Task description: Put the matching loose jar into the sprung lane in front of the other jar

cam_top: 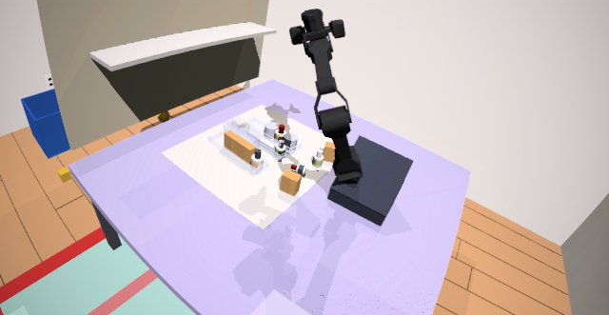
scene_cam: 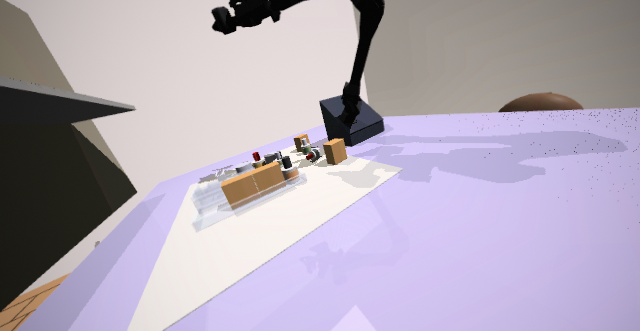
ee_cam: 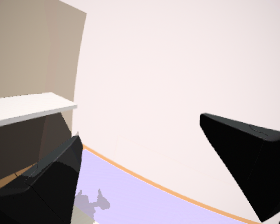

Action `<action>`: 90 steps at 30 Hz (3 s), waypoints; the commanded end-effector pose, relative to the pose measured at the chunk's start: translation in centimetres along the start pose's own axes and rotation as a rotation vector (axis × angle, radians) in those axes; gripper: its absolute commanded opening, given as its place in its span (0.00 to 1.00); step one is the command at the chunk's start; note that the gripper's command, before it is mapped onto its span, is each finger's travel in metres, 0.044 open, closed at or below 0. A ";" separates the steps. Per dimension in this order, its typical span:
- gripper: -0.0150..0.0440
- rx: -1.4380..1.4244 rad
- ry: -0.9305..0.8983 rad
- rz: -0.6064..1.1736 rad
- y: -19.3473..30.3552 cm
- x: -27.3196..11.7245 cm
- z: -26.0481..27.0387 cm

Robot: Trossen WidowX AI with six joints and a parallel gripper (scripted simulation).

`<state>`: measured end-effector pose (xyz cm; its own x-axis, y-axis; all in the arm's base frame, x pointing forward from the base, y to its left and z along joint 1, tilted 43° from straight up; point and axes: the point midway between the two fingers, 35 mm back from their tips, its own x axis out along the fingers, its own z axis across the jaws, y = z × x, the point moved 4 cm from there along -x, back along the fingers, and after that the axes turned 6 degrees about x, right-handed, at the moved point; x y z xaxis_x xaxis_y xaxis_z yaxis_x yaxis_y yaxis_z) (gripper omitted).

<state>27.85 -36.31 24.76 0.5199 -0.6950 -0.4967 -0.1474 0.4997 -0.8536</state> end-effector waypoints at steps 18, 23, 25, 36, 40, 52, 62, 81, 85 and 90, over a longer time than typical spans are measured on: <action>1.00 0.473 0.131 1.194 27.8 -2.1 -0.8; 1.00 0.639 0.279 1.514 32.7 -6.4 -0.8; 1.00 0.699 0.345 1.623 33.9 -8.1 -0.7; 1.00 0.721 0.370 1.661 36.8 -8.4 -0.5; 1.00 0.721 0.369 1.661 37.6 -8.5 -0.3; 1.00 0.721 0.369 1.662 40.0 -8.7 0.4; 1.00 0.721 0.368 1.662 41.6 -8.9 0.9; 0.58 0.721 0.368 1.663 42.6 -9.0 1.1; 0.53 0.721 0.368 1.663 42.6 -9.0 1.1; 0.34 0.721 0.368 1.662 41.8 -8.7 1.0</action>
<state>17.78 -8.29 -6.79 0.0261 0.6730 -0.7391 0.1451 0.7290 0.6689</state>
